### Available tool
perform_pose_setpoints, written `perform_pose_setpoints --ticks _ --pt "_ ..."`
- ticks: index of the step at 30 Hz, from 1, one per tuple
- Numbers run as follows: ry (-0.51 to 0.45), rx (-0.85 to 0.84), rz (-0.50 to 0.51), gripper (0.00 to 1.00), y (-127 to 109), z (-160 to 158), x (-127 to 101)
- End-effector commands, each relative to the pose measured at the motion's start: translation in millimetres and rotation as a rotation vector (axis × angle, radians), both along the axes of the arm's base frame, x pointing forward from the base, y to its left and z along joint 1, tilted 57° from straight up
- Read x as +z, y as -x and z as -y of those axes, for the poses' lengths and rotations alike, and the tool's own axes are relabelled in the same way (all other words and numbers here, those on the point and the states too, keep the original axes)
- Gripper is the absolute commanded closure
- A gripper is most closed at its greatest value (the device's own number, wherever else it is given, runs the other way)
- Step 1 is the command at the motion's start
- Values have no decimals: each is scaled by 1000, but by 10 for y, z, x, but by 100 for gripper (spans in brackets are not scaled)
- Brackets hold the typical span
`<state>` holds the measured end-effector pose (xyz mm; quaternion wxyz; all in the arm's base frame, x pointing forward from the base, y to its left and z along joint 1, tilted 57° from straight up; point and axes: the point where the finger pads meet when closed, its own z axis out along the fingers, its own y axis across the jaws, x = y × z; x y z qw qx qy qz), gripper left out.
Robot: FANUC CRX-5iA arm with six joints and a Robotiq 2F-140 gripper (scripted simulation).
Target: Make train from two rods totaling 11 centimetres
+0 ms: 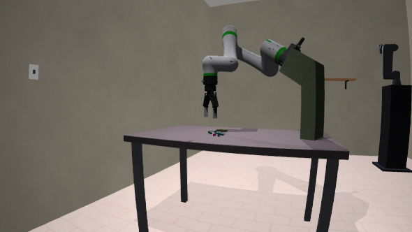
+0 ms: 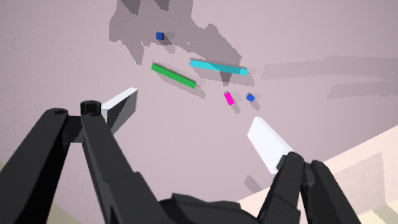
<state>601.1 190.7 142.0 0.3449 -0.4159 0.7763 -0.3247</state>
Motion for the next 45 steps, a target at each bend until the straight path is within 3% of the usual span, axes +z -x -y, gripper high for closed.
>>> perform_pose_setpoints --ticks 1,6,13,15,17,30,32,33,45 --pt "-11 -7 3 0 0 -1 -1" --pt "-92 -63 26 0 -5 5 -14" --pt "-306 -210 85 0 -18 22 -50" --pt "-306 -210 85 0 -18 22 -50" --pt "-406 -279 113 0 -24 30 -67" --pt "-746 -510 206 0 -41 56 -128" --pt "-746 -510 206 0 -41 56 -128" --pt "-819 -560 226 0 -44 62 -141" --pt "-1130 -771 311 0 -57 86 -199"
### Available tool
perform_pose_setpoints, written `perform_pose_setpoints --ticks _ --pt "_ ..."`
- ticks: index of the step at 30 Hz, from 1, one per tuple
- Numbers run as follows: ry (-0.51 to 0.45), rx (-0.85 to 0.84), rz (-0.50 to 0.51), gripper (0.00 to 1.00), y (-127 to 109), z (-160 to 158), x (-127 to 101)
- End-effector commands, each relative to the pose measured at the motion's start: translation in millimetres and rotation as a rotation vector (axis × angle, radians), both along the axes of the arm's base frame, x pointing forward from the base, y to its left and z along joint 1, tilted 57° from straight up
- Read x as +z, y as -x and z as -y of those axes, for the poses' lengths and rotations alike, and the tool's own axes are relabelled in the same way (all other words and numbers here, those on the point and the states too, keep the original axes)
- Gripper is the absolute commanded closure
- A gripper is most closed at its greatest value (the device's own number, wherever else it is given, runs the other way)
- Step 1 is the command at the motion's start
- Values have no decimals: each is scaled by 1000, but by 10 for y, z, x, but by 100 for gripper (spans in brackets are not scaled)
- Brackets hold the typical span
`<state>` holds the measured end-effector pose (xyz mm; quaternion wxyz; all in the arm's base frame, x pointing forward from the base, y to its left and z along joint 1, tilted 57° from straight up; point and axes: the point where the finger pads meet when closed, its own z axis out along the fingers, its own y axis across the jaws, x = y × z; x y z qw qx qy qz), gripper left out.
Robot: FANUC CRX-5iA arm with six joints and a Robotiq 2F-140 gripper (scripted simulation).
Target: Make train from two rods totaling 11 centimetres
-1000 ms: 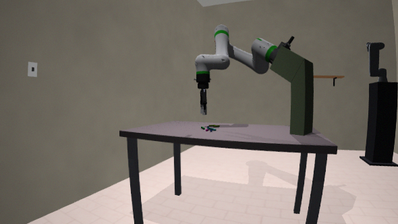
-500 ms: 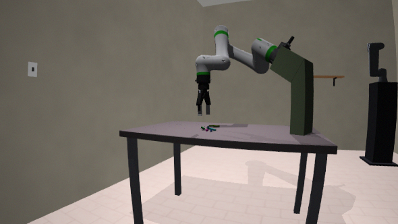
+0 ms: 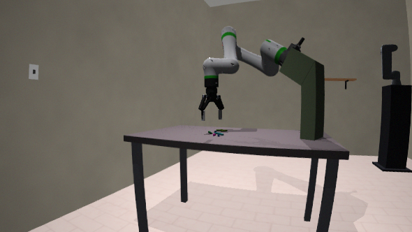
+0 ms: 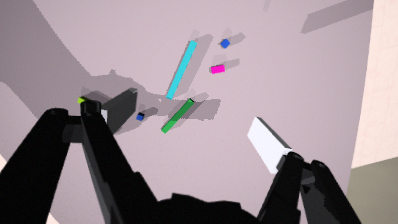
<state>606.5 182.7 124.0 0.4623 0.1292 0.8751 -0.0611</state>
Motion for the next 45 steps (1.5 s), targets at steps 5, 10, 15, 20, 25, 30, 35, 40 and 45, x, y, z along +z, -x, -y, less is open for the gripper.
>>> perform_pose_setpoints --ticks 5,10,15,20,25,30,35,40,45 --pt "-235 -154 88 0 -8 16 -44" --pt "-356 -239 122 0 -12 25 -68" --pt "-488 -330 158 0 -16 35 -94" --pt "-593 -403 187 0 -18 44 -116" --pt "-738 -505 226 0 -22 55 -145" --pt "-870 -596 261 0 -24 65 -173" --pt "-1001 -688 296 0 -26 75 -201" --pt "-1124 -774 329 0 -28 85 -227" --pt "-1249 -862 362 0 -29 95 -254"
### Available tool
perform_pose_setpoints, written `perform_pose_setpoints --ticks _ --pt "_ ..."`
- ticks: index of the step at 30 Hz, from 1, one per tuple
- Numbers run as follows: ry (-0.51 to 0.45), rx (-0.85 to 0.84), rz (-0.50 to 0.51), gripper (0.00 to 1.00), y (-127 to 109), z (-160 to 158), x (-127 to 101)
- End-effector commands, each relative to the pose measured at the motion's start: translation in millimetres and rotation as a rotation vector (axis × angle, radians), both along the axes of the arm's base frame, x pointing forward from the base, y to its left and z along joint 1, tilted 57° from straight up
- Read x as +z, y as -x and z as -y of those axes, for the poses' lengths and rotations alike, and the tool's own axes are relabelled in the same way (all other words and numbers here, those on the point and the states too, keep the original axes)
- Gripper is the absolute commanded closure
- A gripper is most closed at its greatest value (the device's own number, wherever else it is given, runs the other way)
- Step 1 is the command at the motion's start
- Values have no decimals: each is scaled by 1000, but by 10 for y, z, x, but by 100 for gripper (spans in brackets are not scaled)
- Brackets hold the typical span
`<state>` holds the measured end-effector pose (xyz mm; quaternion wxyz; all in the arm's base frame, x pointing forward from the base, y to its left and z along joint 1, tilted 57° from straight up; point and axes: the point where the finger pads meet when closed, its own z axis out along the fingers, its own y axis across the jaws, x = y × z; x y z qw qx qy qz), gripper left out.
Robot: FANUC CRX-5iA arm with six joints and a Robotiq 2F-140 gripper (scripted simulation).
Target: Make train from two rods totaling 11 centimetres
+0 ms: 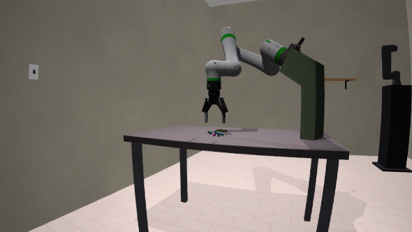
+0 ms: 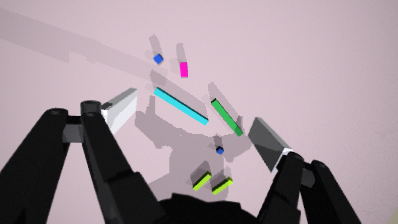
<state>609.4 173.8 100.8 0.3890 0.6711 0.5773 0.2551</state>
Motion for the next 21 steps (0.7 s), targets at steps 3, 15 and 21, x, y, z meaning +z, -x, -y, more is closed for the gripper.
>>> perform_pose_setpoints --ticks 3,15,21 --pt "-186 -119 73 0 -1 12 -39" --pt "-352 -234 117 0 -1 25 -76" --pt "-354 -236 118 0 -1 25 -77"
